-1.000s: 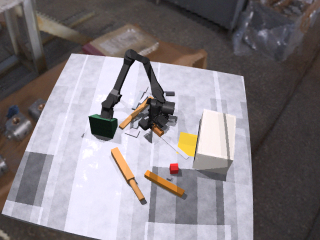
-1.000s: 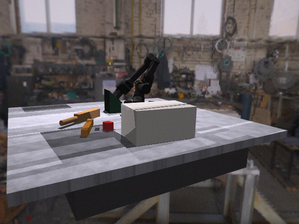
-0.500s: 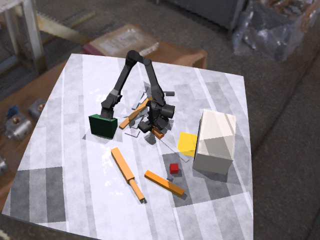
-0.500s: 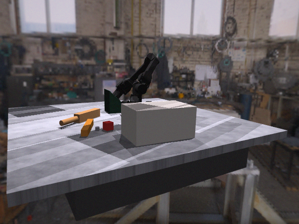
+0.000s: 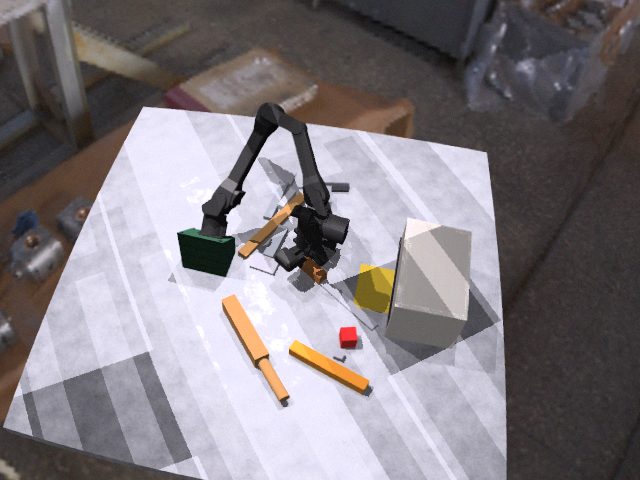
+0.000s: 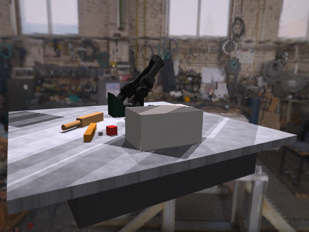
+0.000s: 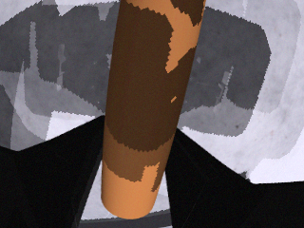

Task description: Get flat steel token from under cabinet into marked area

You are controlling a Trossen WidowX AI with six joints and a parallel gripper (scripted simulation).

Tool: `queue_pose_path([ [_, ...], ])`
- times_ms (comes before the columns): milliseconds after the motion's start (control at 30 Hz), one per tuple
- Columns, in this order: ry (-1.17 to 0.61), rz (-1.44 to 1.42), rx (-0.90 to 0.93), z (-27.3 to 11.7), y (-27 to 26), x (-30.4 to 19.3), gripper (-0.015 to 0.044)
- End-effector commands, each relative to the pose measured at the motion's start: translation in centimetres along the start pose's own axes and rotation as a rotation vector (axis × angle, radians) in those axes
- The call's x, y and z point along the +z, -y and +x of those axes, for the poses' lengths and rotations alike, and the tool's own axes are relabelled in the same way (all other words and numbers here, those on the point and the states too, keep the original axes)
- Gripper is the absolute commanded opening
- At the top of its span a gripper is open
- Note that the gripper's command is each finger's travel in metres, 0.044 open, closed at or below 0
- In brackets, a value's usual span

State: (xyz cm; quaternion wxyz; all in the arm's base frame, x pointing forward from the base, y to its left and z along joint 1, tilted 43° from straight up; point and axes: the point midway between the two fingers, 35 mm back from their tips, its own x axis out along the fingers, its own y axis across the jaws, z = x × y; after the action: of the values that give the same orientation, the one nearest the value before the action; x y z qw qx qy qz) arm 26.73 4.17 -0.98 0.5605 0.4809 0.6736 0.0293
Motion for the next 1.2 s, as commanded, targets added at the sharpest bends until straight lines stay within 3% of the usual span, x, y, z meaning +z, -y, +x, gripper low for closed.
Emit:
queue_pose_path([
  [0,0.005,0.000,0.001,-0.1,0.4,0.5,0.0000],
  [1167,0.007,-0.001,-0.001,-0.2,3.6,3.0,0.0000],
])
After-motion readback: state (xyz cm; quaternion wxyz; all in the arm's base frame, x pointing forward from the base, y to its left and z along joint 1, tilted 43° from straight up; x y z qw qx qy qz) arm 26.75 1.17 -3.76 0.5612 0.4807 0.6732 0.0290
